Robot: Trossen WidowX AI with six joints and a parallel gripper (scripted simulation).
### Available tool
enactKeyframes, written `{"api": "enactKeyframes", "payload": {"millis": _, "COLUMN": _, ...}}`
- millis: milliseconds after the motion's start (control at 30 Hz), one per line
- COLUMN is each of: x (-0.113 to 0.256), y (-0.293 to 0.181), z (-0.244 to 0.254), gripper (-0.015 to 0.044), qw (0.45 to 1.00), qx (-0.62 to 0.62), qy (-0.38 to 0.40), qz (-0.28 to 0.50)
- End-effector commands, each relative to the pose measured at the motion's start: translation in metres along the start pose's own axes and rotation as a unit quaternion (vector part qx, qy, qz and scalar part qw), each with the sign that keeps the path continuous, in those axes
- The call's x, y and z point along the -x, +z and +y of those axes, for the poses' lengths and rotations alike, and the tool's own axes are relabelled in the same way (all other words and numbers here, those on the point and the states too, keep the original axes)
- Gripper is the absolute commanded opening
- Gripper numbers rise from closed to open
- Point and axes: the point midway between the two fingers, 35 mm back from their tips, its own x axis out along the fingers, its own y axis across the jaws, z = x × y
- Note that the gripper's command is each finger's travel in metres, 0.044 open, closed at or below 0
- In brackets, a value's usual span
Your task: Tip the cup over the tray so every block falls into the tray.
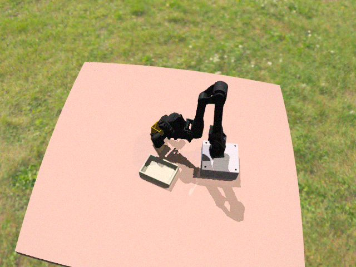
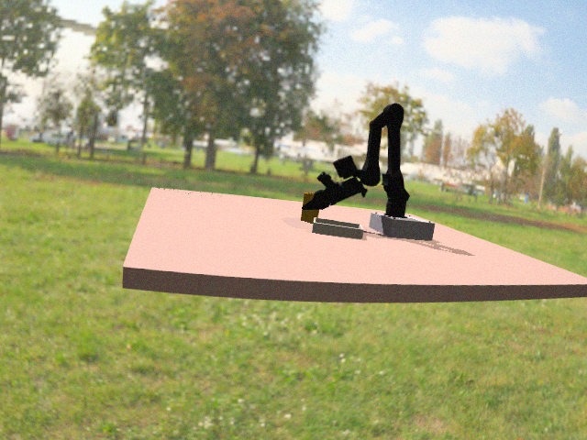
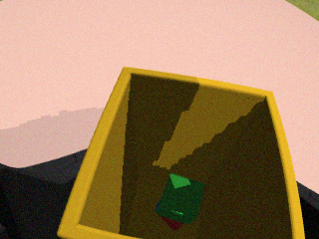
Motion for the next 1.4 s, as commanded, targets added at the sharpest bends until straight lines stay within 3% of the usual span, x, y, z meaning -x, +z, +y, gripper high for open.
{"api": "enactKeyframes", "payload": {"millis": 0, "x": -0.001, "y": 0.001, "z": 0.001, "gripper": 0.0327, "qw": 1.000, "qx": 0.002, "qy": 0.002, "qz": -0.002}}
{"api": "enactKeyframes", "payload": {"millis": 567, "x": -0.001, "y": 0.001, "z": 0.001, "gripper": 0.0213, "qw": 1.000, "qx": 0.002, "qy": 0.002, "qz": -0.002}}
{"api": "enactKeyframes", "payload": {"millis": 833, "x": 0.004, "y": 0.009, "z": 0.001, "gripper": 0.0003, "qw": 1.000, "qx": 0.002, "qy": 0.002, "qz": -0.002}}
{"api": "enactKeyframes", "payload": {"millis": 1367, "x": 0.019, "y": 0.028, "z": 0.000, "gripper": 0.0000, "qw": 1.000, "qx": 0.002, "qy": 0.002, "qz": -0.002}}
